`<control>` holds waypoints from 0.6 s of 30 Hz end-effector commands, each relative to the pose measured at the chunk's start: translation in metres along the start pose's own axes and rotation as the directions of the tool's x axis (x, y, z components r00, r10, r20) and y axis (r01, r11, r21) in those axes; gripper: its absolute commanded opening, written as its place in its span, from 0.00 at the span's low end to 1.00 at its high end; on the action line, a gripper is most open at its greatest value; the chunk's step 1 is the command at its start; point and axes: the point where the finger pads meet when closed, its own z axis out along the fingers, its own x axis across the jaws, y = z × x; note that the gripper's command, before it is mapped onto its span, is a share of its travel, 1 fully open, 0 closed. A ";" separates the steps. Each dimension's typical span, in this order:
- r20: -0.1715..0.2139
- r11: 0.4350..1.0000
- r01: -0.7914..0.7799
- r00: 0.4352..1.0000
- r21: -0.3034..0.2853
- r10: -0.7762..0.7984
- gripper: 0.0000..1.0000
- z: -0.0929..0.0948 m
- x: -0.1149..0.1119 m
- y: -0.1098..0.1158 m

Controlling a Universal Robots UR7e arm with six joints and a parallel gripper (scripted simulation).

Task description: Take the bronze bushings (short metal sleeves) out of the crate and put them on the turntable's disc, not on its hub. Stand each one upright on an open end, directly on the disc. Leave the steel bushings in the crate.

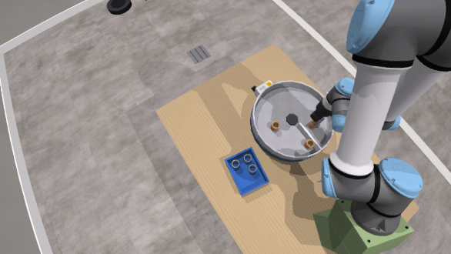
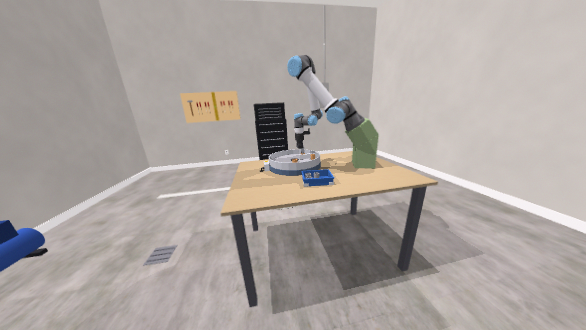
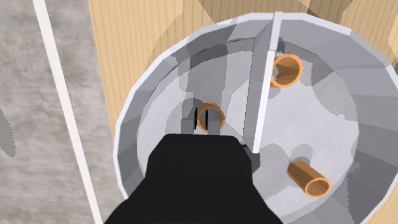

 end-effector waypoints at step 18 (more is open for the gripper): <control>0.001 1.000 0.000 1.000 -0.001 0.000 0.38 -0.049 0.000 0.000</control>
